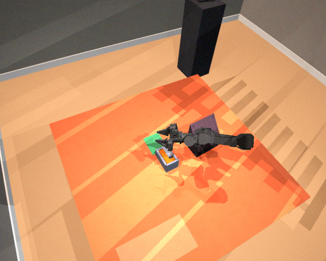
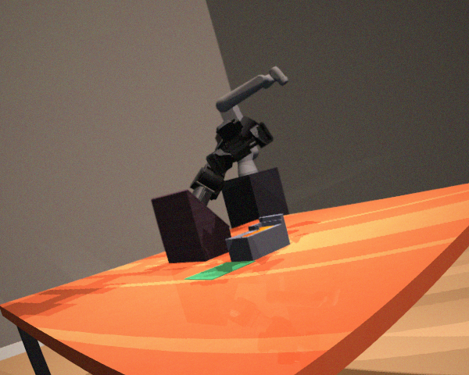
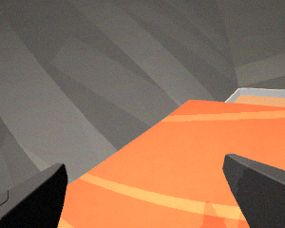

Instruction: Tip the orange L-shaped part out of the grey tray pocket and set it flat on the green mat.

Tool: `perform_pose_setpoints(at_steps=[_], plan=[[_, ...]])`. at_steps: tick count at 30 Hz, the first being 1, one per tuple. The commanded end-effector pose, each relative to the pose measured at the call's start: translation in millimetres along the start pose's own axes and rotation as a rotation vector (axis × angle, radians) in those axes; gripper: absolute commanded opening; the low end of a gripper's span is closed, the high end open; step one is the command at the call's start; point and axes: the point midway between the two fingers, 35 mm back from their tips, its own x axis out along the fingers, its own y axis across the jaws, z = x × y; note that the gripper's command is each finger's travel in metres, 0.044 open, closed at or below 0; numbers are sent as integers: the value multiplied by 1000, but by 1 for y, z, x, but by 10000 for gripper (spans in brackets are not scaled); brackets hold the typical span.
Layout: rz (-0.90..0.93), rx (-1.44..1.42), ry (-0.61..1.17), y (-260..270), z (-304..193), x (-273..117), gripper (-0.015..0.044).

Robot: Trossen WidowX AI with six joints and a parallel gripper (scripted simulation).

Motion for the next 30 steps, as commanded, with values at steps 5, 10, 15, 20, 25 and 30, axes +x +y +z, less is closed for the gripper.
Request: perform_pose_setpoints(at_steps=[5, 10, 15, 20, 25, 30], plan=[[-107, -216, 206, -12, -26, 11, 269], [-185, -566, 689, -32, -75, 4, 180], [-56, -743, 1189, -29, -109, -32, 180], [188, -735, 1513, -1, -122, -66, 180], [205, -727, 1533, 2, -122, -68, 180], [205, -727, 1533, 2, -122, -68, 180]])
